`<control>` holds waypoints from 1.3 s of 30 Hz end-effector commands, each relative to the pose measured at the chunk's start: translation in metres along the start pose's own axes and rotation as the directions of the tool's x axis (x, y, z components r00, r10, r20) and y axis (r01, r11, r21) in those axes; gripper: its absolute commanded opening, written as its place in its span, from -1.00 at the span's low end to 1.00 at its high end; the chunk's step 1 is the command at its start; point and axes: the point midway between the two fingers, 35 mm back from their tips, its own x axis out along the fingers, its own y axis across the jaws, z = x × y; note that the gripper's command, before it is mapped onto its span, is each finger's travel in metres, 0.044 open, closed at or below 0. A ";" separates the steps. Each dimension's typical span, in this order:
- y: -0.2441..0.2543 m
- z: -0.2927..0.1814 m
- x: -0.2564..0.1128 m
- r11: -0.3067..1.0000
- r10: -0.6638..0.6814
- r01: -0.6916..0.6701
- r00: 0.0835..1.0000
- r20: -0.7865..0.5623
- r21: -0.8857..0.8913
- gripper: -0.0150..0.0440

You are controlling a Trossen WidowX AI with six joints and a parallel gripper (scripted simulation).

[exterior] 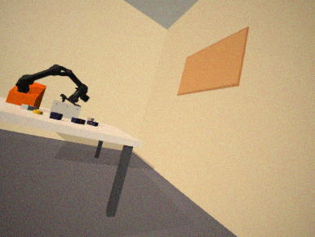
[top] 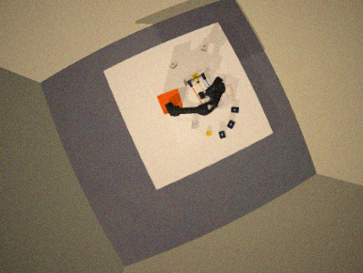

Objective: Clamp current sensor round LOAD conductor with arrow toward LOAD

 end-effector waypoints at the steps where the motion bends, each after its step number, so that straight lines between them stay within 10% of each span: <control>1: -0.001 -0.001 -0.001 1.000 -0.003 0.003 1.000 -0.001 -0.004 0.30; 10: -0.001 -0.001 -0.001 1.000 -0.003 0.003 1.000 -0.001 -0.004 -0.49; 39: -0.001 -0.001 -0.001 1.000 -0.003 0.003 1.000 -0.001 -0.004 -0.49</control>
